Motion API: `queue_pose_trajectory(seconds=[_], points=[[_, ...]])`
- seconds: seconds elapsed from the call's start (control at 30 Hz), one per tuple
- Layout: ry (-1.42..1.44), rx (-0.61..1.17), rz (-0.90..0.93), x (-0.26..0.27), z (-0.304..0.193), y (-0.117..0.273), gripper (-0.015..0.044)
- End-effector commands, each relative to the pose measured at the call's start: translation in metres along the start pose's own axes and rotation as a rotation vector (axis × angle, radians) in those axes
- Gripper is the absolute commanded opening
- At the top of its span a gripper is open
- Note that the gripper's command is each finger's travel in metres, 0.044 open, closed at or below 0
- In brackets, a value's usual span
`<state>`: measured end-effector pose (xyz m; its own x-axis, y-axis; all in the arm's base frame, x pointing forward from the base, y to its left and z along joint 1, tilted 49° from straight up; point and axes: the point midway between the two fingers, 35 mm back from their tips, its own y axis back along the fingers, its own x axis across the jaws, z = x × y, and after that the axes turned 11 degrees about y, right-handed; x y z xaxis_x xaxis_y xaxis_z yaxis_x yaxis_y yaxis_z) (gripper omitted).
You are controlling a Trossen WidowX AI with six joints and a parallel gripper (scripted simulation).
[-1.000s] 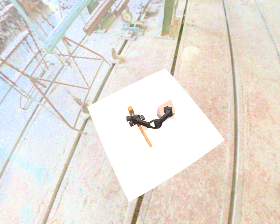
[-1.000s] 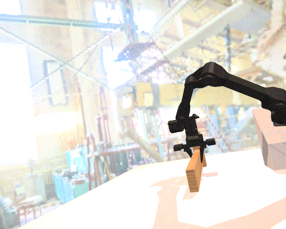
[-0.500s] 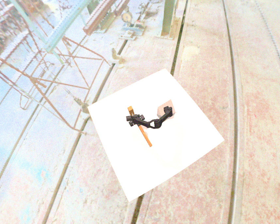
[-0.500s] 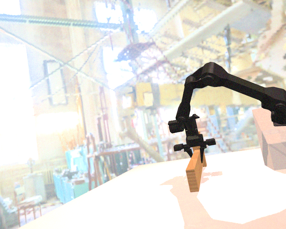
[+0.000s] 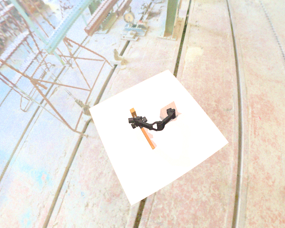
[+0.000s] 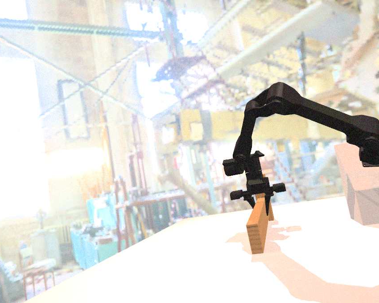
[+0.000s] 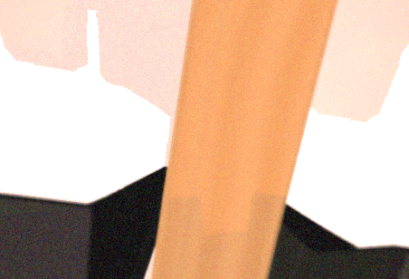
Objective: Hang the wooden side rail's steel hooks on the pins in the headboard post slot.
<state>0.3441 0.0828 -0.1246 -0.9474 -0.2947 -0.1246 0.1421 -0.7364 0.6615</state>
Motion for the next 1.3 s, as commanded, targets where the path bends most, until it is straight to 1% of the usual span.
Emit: queue_pose_trajectory(seconds=[0.0,1.27], points=[[-0.001,0.004,-0.007,0.0004,-0.0031,0.0034,0.0],[-0.001,0.004,-0.007,0.0006,-0.0072,0.0024,0.0]])
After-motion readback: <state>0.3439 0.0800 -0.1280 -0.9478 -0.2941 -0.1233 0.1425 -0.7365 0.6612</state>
